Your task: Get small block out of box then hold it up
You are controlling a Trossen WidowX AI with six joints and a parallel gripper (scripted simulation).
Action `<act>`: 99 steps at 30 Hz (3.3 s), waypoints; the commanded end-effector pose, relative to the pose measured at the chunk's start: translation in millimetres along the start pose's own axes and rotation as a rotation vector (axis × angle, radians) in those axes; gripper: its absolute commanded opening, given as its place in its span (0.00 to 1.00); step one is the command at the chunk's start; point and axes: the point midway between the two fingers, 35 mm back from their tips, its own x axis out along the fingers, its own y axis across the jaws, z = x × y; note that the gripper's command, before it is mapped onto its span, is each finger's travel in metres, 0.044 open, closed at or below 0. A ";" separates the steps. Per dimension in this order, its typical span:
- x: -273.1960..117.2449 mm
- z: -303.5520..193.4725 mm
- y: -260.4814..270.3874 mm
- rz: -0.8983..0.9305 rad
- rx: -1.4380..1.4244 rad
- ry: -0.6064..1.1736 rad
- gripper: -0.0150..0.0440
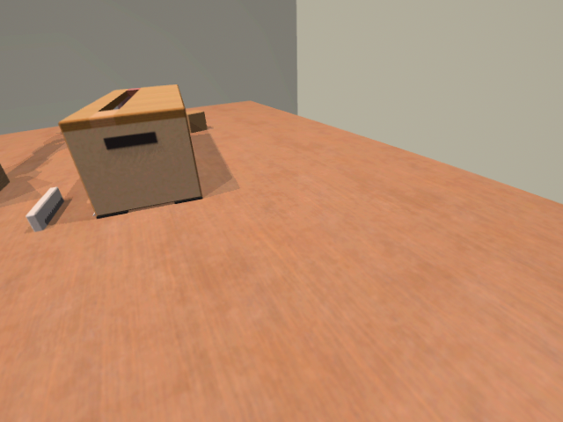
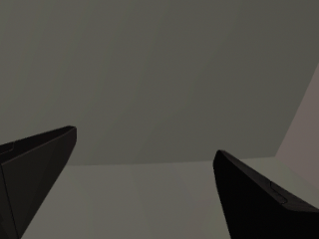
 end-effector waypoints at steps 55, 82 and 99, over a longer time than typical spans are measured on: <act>-497.8 443.6 -74.5 -1.174 -1.079 3.660 0.93; -554.2 427.6 250.6 0.261 2.045 2.865 0.93; -558.3 428.7 260.1 0.261 2.045 2.866 0.93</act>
